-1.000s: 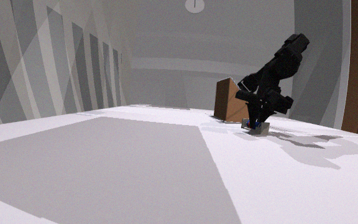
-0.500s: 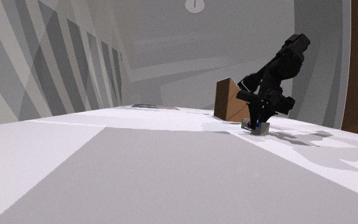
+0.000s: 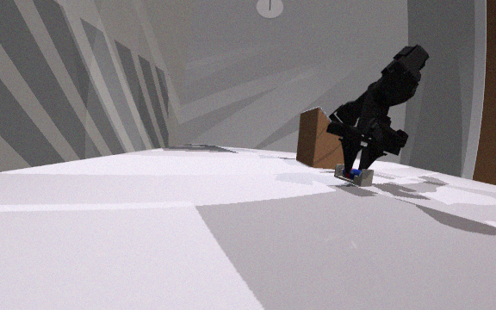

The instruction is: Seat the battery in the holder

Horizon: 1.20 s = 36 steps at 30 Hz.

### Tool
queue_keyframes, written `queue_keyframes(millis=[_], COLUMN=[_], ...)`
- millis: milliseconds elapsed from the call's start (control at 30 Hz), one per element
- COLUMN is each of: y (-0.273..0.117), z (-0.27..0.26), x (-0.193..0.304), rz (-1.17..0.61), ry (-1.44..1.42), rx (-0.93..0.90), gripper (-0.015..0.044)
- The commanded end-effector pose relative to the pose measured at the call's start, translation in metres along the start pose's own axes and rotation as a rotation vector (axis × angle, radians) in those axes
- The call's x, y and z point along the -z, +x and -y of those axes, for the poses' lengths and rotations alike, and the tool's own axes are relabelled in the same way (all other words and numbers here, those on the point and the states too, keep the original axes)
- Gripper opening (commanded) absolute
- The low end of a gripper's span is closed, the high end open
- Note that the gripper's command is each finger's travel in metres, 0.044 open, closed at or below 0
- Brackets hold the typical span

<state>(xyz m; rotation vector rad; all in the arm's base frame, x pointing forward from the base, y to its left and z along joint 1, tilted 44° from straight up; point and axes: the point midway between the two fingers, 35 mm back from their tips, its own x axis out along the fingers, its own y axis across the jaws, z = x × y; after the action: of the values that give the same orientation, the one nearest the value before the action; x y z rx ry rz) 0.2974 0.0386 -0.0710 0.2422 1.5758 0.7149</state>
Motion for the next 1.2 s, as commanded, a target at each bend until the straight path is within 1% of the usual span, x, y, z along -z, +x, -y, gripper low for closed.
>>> queue_keyframes(millis=[0,133,200,400,467,1167], y=[-0.007,-0.007,-0.011,-0.073,-0.080,-0.079], z=[0.001,0.001,0.002,0.012,0.012,0.014], x=[-0.002,-0.002,-0.001,0.009,0.011,0.012], rz=[0.009,0.009,0.006,0.008,0.009,0.009], ry=[-0.010,-0.010,-0.002,-0.009,-0.010,-0.010], rx=[0.008,0.008,0.004,0.011,0.011,0.012], gripper=[0.0187,0.0187,0.0239,0.0397,0.0440,0.0440])
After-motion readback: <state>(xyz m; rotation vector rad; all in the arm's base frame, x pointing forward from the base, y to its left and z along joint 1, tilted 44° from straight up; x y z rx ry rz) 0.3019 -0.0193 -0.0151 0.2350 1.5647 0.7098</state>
